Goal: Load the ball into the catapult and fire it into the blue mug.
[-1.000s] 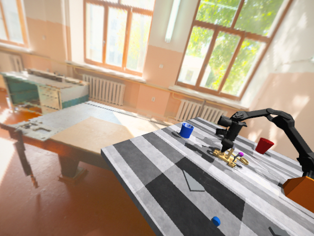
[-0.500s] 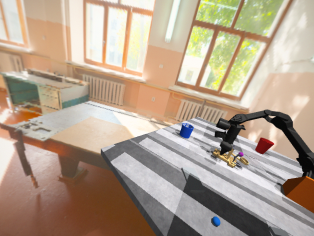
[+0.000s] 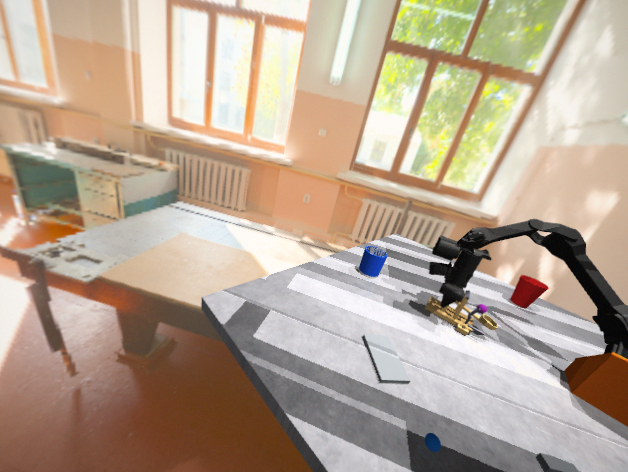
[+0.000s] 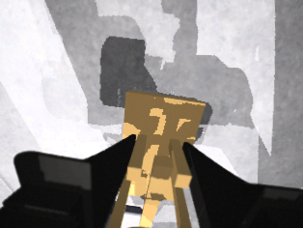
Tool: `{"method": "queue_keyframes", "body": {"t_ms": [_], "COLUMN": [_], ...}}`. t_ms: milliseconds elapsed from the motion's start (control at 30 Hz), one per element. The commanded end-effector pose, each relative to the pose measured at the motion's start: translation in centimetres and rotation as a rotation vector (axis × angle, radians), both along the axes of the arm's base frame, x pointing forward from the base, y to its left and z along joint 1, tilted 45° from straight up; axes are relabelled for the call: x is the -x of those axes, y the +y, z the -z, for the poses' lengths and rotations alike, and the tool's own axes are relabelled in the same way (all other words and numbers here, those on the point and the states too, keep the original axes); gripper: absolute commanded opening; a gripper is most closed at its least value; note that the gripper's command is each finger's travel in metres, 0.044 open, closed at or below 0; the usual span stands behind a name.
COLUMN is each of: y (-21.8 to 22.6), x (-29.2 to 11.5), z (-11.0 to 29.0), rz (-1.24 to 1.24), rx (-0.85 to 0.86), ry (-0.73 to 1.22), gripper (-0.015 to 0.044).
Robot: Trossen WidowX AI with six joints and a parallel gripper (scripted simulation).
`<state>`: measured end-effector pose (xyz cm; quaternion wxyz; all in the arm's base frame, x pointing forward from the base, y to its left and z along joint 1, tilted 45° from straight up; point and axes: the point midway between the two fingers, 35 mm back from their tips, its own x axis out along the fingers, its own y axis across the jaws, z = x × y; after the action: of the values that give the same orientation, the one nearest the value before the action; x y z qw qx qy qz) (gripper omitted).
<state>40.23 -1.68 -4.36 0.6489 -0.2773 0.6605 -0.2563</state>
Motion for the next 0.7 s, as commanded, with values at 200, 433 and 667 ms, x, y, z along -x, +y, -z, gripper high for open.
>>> {"method": "queue_keyframes", "body": {"t_ms": [200,433,667], "y": [3.6,3.2,2.4], "x": [0.0,-0.1,-0.2], "z": [-3.5,-3.0,-2.1], "rz": [0.0,-0.004,-0.004], "rx": [-0.002,0.0,0.001], "ry": [0.0,0.004,0.005], "gripper": [0.0,0.0,0.0]}}
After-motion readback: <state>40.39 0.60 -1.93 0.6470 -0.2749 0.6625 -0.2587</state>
